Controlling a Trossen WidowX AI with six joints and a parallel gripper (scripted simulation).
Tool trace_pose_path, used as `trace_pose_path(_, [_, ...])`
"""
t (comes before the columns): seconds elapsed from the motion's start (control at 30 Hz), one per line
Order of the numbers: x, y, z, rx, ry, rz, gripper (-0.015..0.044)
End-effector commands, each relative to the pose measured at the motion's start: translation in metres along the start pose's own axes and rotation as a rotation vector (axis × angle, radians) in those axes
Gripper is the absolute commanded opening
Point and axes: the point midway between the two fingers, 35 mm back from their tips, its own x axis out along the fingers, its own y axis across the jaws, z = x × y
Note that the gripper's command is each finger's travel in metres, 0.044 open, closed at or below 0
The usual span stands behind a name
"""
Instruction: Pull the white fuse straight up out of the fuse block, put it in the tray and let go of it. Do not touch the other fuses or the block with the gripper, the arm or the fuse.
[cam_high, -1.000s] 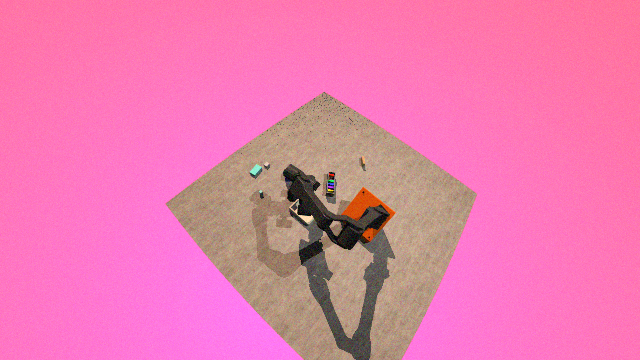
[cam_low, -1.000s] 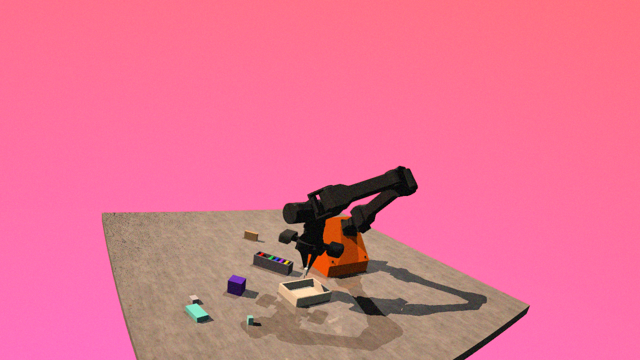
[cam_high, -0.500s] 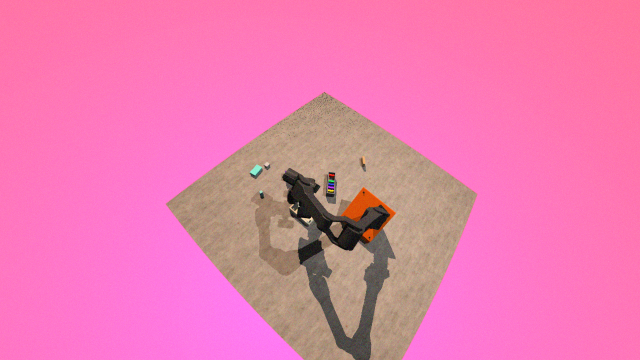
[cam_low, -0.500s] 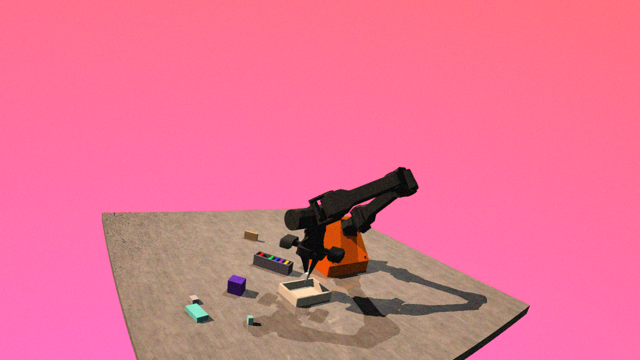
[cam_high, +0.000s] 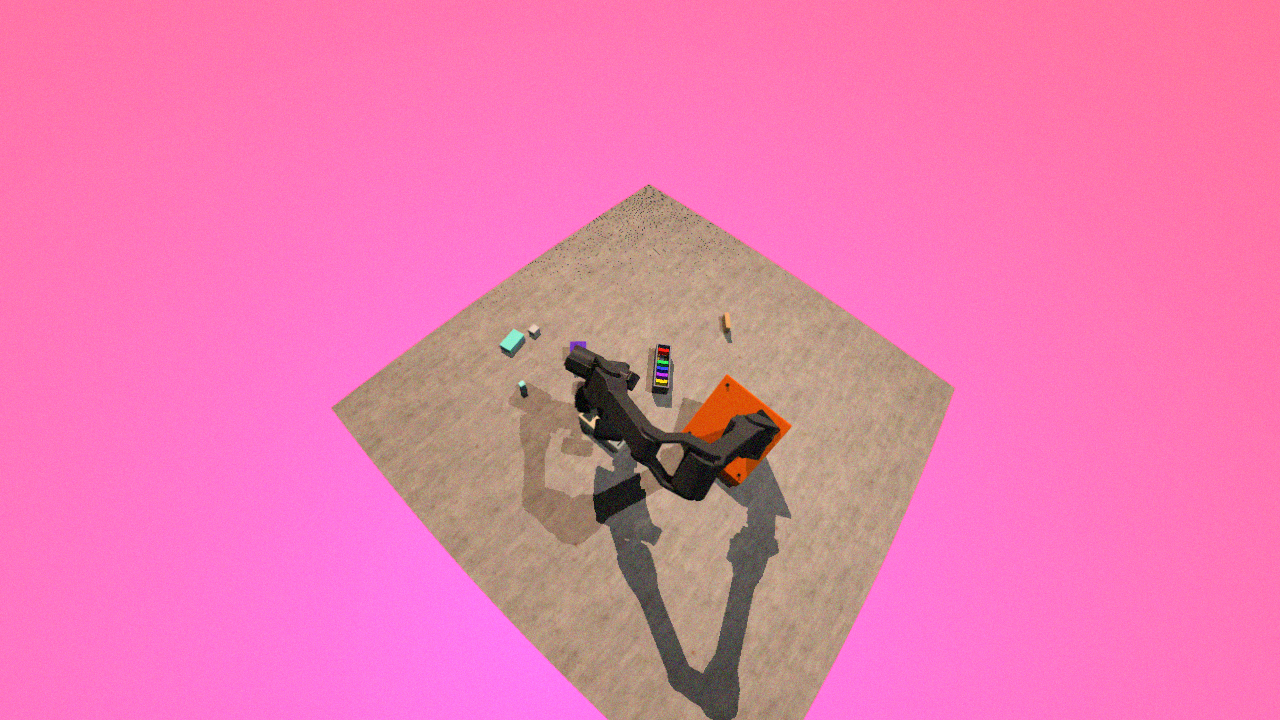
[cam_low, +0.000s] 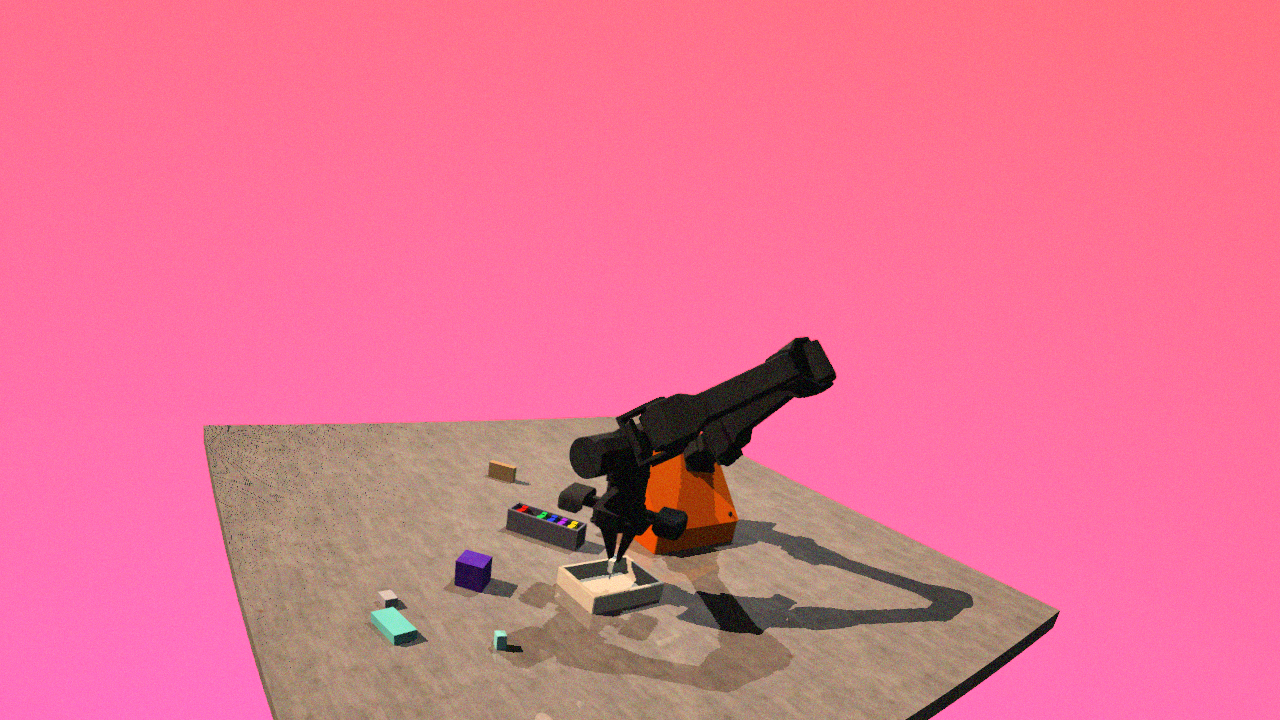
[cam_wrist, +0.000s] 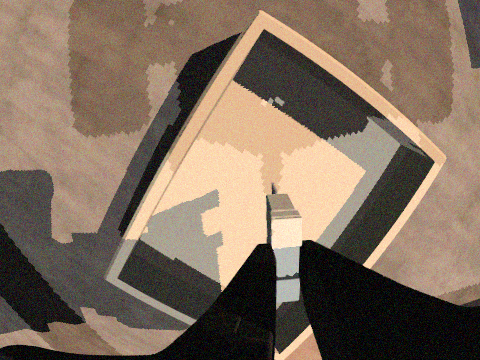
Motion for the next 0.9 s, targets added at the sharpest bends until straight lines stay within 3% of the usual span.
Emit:
trace_pose_path(0.0, [0.004,-0.001,-0.003,0.013,0.006,-0.003,0.0000])
trace_pose_path(0.1, [0.004,-0.001,-0.003,0.013,0.006,-0.003,0.0000])
trace_pose_path(0.53, [0.000,0.000,-0.001,0.002,0.000,-0.001,0.0330])
trace_pose_path(0.67, [-0.034,-0.001,-0.003,0.012,0.007,-0.005,0.0330])
trace_pose_path(0.87, [-0.036,-0.001,-0.003,0.013,0.007,-0.005,0.0330])
